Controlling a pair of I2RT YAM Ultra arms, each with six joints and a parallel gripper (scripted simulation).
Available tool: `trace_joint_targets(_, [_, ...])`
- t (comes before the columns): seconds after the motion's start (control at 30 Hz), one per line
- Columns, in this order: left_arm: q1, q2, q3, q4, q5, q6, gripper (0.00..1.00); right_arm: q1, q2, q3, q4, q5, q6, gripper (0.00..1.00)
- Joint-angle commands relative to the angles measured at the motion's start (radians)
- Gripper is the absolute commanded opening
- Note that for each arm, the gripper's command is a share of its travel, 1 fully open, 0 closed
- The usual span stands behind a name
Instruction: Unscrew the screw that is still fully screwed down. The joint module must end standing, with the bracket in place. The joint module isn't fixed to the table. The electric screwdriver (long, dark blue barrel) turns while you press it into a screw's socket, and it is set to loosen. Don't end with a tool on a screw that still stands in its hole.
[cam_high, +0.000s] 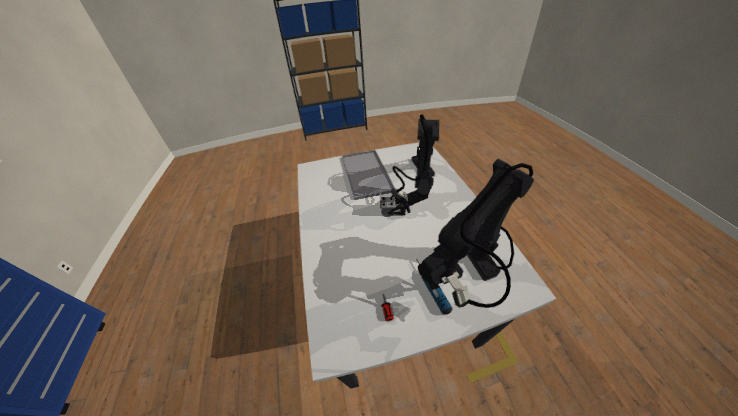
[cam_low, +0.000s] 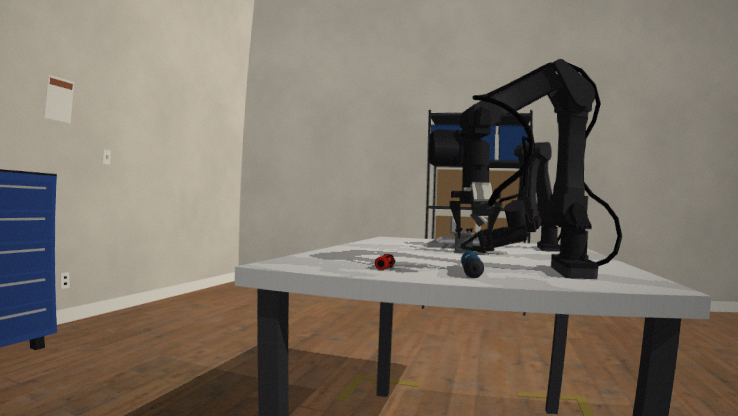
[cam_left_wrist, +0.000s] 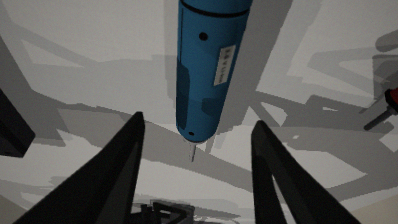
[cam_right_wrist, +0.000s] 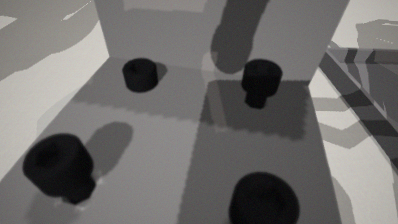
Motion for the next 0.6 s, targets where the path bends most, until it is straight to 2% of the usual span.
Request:
trace_joint_targets(0.0, [-0.012, -0.003, 0.029, -0.014, -0.022, -0.011, 0.65, 0.000, -0.008, 0.002, 0.001, 0.006, 0.001, 0.60])
trace_joint_targets(0.57, [-0.012, -0.003, 0.029, -0.014, -0.022, -0.011, 0.65, 0.000, -0.008, 0.002, 0.001, 0.005, 0.001, 0.59])
